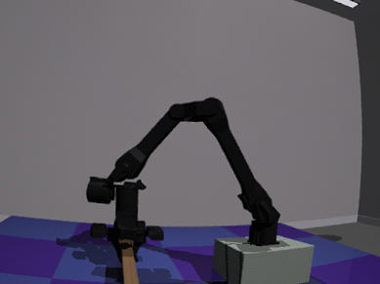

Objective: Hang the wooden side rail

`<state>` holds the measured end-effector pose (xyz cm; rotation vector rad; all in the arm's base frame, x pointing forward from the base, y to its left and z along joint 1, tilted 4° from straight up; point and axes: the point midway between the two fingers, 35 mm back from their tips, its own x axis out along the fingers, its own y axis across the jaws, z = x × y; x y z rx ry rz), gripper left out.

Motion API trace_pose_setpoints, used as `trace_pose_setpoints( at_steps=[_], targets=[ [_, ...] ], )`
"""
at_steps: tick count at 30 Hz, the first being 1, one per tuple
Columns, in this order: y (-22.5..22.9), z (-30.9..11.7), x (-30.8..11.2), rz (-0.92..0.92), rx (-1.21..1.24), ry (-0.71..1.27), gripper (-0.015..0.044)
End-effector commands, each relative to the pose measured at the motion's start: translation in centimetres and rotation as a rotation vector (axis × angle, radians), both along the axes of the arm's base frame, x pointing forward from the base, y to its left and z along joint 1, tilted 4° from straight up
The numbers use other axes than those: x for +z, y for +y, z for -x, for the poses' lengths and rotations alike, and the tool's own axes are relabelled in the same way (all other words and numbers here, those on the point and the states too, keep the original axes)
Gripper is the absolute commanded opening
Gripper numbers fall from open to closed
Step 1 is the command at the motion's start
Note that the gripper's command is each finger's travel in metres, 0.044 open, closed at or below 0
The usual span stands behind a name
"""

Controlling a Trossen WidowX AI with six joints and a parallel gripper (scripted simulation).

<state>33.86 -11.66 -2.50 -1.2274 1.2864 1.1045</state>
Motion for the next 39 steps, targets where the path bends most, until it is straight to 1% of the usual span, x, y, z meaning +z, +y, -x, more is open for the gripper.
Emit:
trace_pose_setpoints(
  at_steps=[1, 39],
  targets=[
    [0.06, 0.01, 0.27, -0.001, 0.011, 0.001, 0.0],
    [0.11, 0.02, 0.9, -0.001, 0.011, 0.001, 0.0]
  ],
)
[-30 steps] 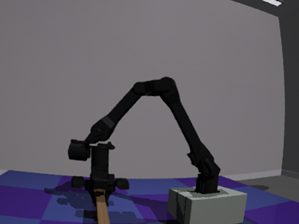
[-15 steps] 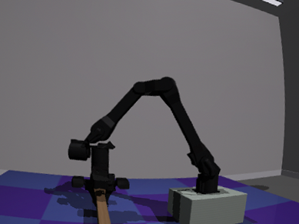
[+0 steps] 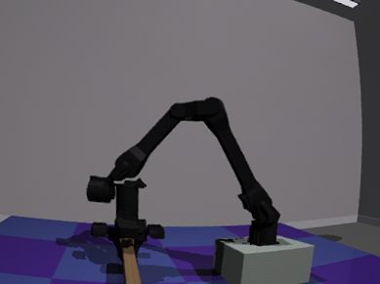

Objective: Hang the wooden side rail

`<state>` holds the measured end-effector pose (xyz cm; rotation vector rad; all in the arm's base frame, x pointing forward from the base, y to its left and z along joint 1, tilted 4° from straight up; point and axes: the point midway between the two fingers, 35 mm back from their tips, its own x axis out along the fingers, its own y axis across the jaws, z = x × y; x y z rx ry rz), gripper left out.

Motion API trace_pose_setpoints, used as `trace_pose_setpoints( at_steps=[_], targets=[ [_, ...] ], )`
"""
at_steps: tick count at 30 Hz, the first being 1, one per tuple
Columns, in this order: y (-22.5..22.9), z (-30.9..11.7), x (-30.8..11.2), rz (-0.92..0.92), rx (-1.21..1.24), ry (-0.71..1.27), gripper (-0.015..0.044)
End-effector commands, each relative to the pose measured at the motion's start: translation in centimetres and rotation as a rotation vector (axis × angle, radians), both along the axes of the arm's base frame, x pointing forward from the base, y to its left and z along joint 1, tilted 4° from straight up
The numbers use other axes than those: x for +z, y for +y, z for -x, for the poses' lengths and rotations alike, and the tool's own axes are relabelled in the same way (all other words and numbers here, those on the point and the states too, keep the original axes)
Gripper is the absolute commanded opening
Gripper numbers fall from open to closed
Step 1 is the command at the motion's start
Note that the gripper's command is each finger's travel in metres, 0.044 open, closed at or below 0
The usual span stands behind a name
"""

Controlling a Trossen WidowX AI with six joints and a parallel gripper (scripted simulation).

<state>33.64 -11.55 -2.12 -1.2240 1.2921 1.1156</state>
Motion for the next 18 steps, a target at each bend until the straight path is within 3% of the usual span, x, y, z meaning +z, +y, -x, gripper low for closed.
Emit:
trace_pose_setpoints(
  at_steps=[1, 18],
  targets=[
    [0.0, -0.2, 0.54, 0.001, 0.008, -0.01, 0.0],
    [0.03, -0.2, 0.83, 0.001, 0.008, -0.01, 0.0]
  ],
)
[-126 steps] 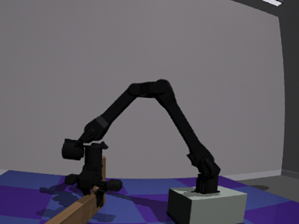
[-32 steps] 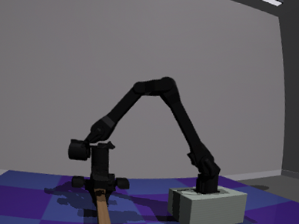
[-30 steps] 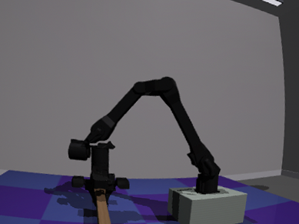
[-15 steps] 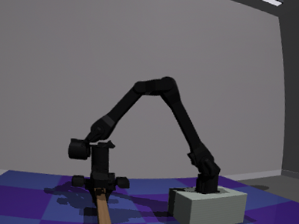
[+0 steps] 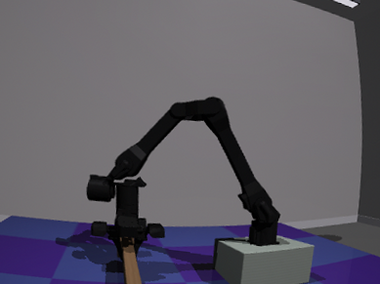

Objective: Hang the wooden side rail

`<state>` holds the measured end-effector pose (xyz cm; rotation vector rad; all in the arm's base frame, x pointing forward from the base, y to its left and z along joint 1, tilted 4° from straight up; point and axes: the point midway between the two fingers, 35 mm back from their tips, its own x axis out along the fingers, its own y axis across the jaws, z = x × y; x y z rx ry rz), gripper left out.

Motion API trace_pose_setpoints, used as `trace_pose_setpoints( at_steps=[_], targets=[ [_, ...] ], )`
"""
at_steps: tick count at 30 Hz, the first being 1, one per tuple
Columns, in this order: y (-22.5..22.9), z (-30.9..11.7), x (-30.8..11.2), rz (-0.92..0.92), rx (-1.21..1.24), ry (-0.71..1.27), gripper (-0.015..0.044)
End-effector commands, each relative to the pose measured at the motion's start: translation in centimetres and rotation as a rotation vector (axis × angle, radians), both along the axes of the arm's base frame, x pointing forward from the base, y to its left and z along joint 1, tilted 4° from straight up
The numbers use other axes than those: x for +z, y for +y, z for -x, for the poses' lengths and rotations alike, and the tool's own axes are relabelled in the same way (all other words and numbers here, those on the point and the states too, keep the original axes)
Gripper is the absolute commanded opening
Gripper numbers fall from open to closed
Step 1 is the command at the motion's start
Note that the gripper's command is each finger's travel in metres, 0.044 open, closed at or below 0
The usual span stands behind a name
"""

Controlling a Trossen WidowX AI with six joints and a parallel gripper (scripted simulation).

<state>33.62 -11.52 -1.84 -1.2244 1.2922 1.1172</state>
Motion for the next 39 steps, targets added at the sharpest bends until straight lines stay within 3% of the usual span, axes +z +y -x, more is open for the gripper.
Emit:
trace_pose_setpoints(
  at_steps=[1, 39],
  targets=[
    [0.0, -0.22, 0.56, 0.001, 0.007, -0.011, 0.0],
    [0.05, -0.21, 1.19, 0.001, 0.007, -0.011, 0.0]
  ],
)
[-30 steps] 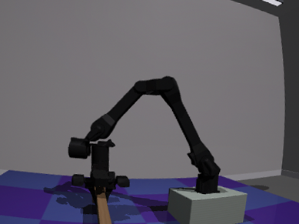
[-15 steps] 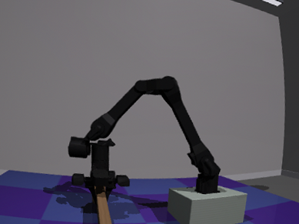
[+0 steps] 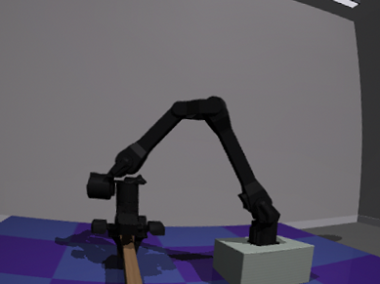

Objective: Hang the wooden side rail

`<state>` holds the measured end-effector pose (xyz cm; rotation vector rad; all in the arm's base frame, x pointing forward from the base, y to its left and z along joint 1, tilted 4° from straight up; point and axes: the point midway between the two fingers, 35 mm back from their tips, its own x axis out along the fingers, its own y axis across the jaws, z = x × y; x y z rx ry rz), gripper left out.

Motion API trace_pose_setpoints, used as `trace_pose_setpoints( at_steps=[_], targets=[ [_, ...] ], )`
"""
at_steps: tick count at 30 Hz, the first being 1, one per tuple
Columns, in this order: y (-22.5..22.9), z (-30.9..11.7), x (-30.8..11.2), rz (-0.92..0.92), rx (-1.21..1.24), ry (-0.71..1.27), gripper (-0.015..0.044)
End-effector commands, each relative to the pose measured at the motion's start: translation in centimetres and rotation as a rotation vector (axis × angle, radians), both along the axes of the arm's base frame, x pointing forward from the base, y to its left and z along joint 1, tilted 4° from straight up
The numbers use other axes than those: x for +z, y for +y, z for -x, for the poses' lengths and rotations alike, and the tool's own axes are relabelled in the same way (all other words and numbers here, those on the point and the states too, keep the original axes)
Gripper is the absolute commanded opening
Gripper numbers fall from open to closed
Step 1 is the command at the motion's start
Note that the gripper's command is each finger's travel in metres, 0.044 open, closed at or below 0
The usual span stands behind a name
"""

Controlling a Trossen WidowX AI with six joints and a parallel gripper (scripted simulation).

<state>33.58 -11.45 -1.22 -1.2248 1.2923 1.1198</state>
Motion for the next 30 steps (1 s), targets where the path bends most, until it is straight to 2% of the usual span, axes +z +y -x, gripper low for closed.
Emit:
trace_pose_setpoints(
  at_steps=[1, 30],
  targets=[
    [-0.02, -0.25, 0.59, 0.001, 0.006, -0.013, 0.0],
    [0.02, -0.25, 1.05, 0.001, 0.006, -0.013, 0.0]
  ],
)
